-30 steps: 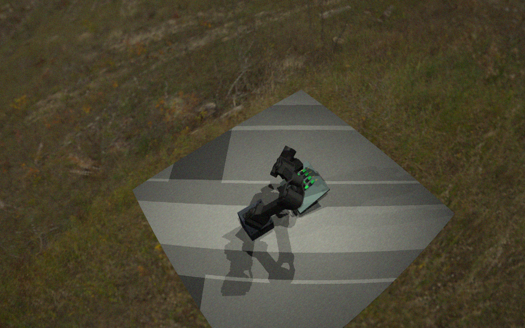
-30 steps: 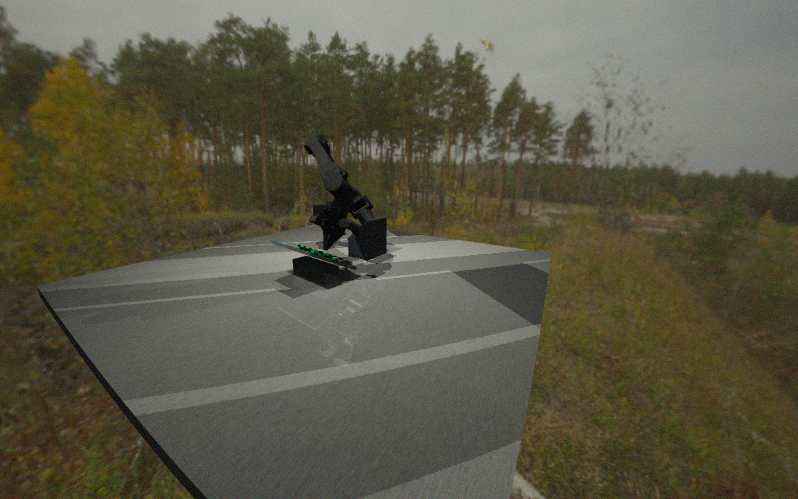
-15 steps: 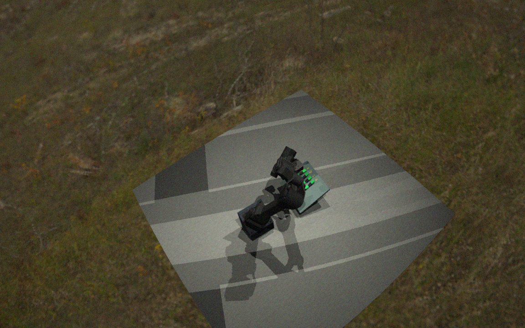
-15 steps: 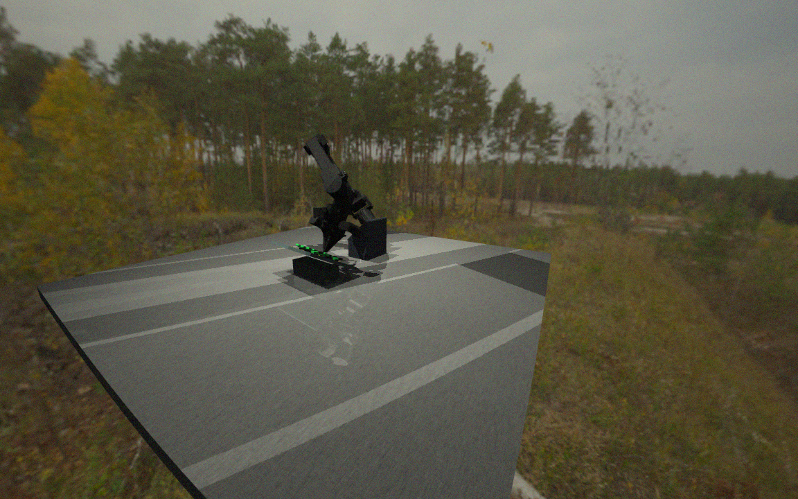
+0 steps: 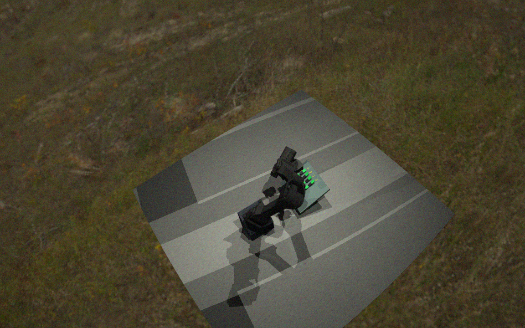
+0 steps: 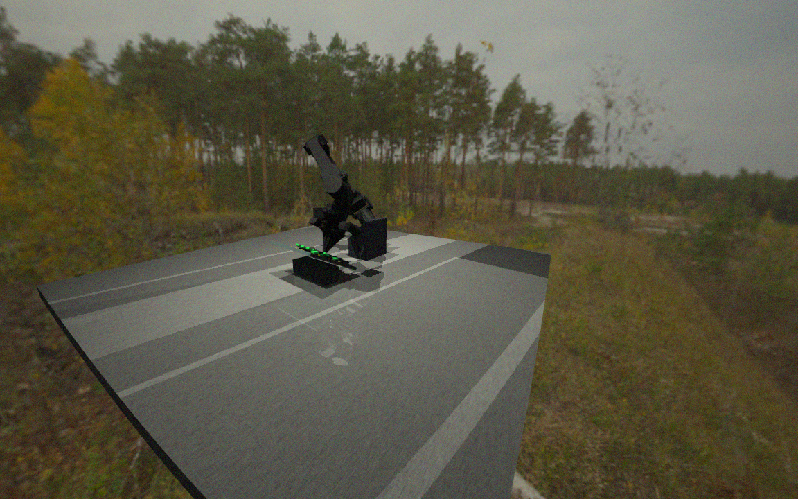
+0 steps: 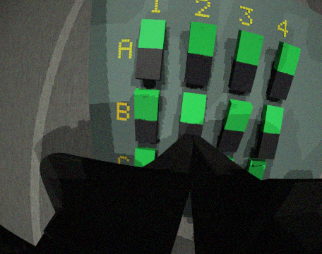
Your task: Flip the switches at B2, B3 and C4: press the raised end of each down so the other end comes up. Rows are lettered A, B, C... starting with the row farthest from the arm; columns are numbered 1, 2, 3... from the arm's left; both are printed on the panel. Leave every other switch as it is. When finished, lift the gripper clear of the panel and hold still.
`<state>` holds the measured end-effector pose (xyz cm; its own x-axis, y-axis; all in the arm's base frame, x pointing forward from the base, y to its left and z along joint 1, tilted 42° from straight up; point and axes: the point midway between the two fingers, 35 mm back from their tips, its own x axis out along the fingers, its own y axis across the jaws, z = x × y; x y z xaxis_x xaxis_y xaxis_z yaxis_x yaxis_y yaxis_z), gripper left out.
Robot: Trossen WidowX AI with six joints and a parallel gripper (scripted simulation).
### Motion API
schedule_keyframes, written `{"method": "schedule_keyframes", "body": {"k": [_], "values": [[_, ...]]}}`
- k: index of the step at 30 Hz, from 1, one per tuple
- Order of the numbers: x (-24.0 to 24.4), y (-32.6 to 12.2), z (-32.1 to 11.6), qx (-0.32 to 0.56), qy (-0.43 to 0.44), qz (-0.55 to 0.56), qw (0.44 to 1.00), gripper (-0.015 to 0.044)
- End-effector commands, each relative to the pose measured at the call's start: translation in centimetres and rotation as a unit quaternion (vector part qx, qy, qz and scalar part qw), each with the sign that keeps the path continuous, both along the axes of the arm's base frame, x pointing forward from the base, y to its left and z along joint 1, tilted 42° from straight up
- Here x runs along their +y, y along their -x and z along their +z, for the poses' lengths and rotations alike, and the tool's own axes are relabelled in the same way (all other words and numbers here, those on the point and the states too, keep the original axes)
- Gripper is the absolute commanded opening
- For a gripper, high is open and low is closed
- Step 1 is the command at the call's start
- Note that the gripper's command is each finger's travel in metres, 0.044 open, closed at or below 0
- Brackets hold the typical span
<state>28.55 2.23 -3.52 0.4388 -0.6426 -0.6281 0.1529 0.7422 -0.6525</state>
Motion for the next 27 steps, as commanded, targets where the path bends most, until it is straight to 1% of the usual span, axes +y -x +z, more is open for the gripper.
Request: {"method": "schedule_keyframes", "body": {"k": [1, 27], "values": [[-0.02, 0.01, -0.05, 0.001, 0.001, 0.001, 1.0, 0.0], [-0.24, -0.13, -0.26, 0.001, 0.001, 0.001, 1.0, 0.0]]}}
